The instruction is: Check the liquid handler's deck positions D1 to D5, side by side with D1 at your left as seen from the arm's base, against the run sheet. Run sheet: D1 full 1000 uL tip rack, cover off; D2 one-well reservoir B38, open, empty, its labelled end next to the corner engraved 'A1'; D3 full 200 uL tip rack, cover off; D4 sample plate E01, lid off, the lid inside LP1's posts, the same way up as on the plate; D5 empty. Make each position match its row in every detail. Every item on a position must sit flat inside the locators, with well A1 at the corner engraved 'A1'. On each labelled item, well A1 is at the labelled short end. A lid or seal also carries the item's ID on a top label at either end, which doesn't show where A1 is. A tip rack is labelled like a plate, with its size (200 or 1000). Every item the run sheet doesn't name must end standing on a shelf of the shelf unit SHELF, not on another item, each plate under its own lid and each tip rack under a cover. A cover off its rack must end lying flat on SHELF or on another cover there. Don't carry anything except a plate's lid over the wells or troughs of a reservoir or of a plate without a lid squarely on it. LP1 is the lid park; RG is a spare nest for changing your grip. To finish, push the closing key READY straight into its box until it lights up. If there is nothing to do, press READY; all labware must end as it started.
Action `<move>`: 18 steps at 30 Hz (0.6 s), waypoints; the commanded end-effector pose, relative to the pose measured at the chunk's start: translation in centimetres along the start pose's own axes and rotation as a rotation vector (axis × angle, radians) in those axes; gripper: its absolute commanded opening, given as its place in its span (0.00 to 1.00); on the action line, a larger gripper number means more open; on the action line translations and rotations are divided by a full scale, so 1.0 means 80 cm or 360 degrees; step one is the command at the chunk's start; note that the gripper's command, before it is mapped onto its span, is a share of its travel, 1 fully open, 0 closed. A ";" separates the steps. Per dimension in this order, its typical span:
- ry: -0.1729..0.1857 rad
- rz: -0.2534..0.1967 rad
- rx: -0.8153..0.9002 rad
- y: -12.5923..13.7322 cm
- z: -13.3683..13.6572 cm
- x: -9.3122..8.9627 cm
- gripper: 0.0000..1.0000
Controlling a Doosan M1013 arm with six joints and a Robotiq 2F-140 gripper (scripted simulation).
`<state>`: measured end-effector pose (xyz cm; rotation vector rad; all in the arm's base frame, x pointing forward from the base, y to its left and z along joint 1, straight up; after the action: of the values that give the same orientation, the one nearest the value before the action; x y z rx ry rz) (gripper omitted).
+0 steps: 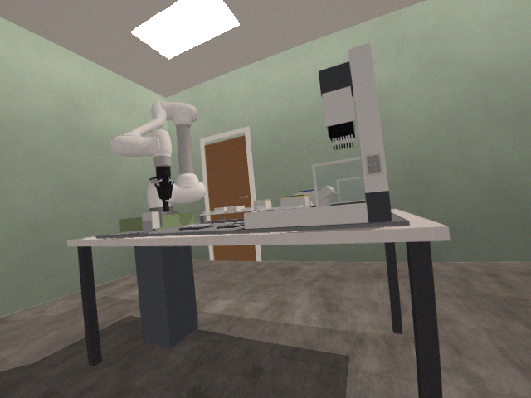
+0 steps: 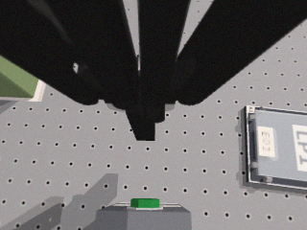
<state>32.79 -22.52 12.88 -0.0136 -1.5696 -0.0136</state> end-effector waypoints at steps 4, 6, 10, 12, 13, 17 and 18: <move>-0.0001 0.0001 0.0000 0.000 0.000 -0.008 0.10; -0.0001 0.0001 0.0000 0.000 0.000 -0.012 0.10; -0.0001 0.0001 0.0000 0.000 0.000 -0.020 0.10; -0.0001 0.0001 0.0000 0.000 0.000 -0.025 0.10; -0.0001 0.0001 0.0000 0.000 0.000 -0.027 0.10; -0.0001 0.0001 0.0000 0.000 0.000 -0.031 0.10; -0.0001 0.0001 0.0000 0.000 0.000 -0.033 0.10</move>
<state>32.80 -22.53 10.35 -0.0138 -1.5699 -0.0132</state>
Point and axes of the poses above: the point where the finger pads meet when closed, its own x axis back along the fingers, its own z axis across the jaws, y = z × x, the point moved 8 cm from there along x, back along the fingers, and after that the axes turned 5 degrees about -x, right-handed, at the moved point
